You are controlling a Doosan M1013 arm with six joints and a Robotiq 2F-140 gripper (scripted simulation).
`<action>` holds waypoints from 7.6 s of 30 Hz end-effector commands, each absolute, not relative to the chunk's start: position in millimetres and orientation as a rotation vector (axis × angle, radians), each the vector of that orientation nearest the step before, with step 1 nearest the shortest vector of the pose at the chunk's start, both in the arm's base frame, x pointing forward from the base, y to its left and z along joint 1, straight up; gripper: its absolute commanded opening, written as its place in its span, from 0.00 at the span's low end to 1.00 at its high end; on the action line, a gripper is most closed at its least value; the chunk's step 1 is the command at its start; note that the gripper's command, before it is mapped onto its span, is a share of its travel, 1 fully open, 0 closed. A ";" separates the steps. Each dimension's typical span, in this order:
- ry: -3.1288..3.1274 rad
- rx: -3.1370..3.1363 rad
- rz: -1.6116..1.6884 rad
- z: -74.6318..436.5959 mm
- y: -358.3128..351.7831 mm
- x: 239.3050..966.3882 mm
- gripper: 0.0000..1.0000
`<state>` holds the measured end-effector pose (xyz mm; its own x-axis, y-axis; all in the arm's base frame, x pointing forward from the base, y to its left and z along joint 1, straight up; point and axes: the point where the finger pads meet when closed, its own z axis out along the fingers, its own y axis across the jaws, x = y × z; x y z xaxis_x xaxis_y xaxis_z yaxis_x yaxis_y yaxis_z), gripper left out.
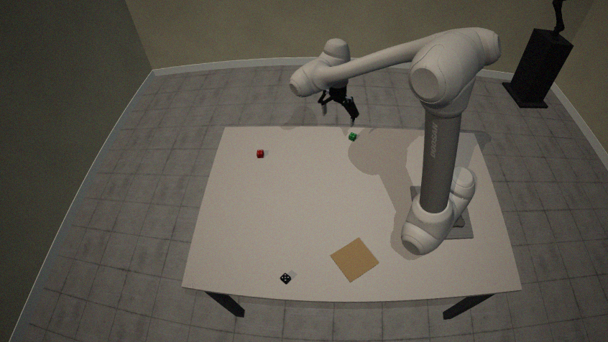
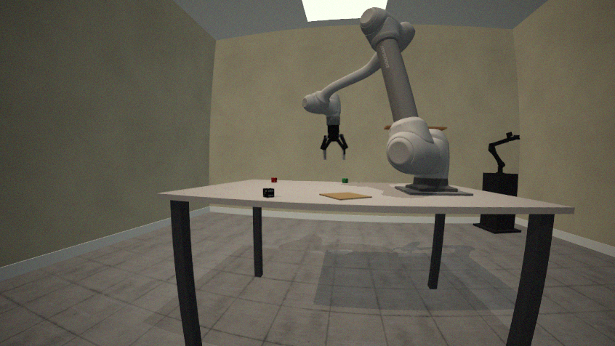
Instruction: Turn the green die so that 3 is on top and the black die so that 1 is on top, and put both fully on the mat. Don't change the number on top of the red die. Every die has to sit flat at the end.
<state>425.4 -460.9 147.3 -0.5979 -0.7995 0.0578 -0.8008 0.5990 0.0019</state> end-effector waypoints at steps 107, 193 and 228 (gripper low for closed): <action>-2.964 1.040 -0.009 60.7 -469.0 363.0 1.00; -2.964 1.040 -0.009 60.0 -399.2 799.1 1.00; -2.964 1.040 -0.009 60.0 -399.2 799.1 1.00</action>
<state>799.1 -399.3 59.8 -0.7809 -0.6247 -0.0010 -0.6247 0.7809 0.0056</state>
